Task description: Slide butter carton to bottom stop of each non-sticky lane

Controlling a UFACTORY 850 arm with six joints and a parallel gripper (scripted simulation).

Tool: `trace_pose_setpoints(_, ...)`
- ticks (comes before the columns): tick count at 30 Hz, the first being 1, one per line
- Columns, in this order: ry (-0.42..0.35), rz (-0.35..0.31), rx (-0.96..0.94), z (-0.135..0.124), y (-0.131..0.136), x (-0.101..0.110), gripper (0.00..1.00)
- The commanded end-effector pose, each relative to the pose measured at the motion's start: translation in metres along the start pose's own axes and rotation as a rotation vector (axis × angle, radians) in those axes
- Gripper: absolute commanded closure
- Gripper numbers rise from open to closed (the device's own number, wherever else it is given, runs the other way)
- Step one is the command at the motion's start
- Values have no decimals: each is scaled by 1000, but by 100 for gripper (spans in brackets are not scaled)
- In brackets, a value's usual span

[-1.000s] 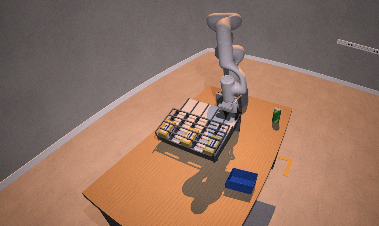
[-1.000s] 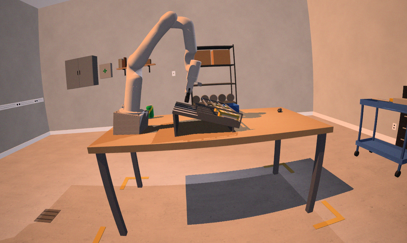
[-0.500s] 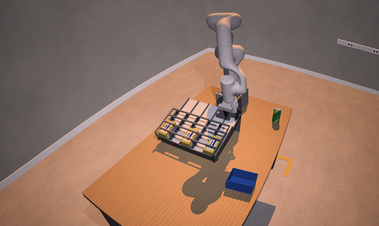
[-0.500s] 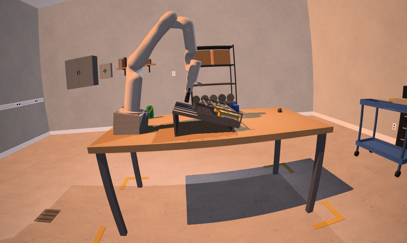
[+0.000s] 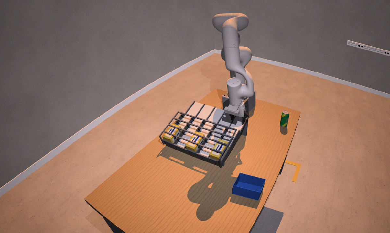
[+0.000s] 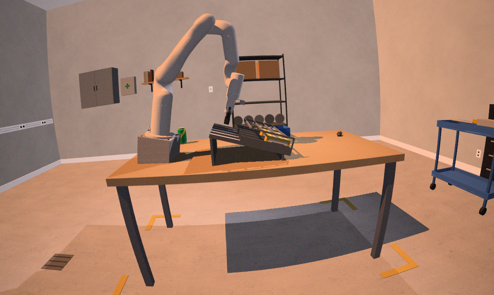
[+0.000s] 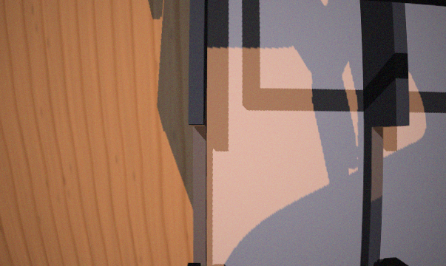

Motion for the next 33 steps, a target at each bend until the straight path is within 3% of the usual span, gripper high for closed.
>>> trace_pose_setpoints(1, 1, 0, 0, 1, 0, 1, 13)
trace_pose_setpoints(33, 1, 0, 0, 1, 0, 1, 10)
Point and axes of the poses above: the point where the finger pads meet when closed, its own x axis back along the fingers, its own y axis across the jaws, z = x × y, the point moved 3 cm from there along x, back along the fingers, and after that the axes turned 10 degrees about x, right-handed, at the moved point
